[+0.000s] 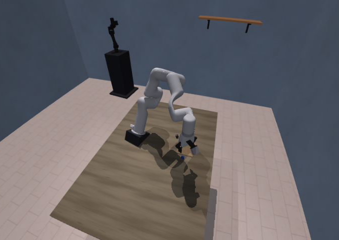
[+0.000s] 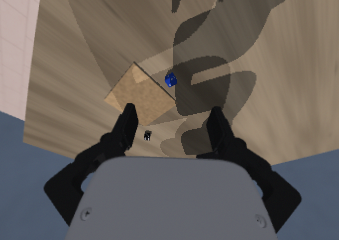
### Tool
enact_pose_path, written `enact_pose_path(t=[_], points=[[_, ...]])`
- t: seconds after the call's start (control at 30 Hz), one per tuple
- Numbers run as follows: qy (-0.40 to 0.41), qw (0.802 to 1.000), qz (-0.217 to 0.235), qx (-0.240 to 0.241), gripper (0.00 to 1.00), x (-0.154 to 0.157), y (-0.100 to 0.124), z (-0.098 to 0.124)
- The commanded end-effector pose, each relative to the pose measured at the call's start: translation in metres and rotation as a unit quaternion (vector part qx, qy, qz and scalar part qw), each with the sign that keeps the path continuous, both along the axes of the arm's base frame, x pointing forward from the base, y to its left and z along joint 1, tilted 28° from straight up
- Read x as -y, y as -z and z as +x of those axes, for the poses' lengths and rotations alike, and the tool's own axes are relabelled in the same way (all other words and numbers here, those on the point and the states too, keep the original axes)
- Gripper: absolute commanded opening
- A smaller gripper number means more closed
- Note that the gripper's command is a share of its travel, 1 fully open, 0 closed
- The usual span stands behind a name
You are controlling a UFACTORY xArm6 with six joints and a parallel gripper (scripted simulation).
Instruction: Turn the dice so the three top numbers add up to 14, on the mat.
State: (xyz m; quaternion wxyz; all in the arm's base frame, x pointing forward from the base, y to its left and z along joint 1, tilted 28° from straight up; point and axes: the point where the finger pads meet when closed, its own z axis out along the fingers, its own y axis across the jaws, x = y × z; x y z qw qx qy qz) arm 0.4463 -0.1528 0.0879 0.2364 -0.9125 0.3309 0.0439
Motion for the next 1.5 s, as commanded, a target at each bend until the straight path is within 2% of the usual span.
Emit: enact_pose_path(t=[0.0, 0.33, 0.47, 0.67, 0.73, 0.9, 1.47], points=[[0.000, 1.000, -0.002, 0.002, 1.00, 0.000, -0.002, 0.001], [-0.001, 1.000, -0.001, 0.001, 1.00, -0.003, 0.005, 0.002], [-0.001, 1.000, -0.001, 0.001, 1.00, -0.013, 0.024, 0.004], [-0.001, 1.000, -0.001, 0.001, 1.00, -0.034, 0.067, 0.008], [-0.001, 1.000, -0.001, 0.001, 1.00, -0.034, 0.067, 0.008], [-0.001, 1.000, -0.001, 0.001, 1.00, -0.046, 0.092, 0.011], [-0.001, 1.000, -0.001, 0.001, 1.00, -0.048, 0.096, 0.011]])
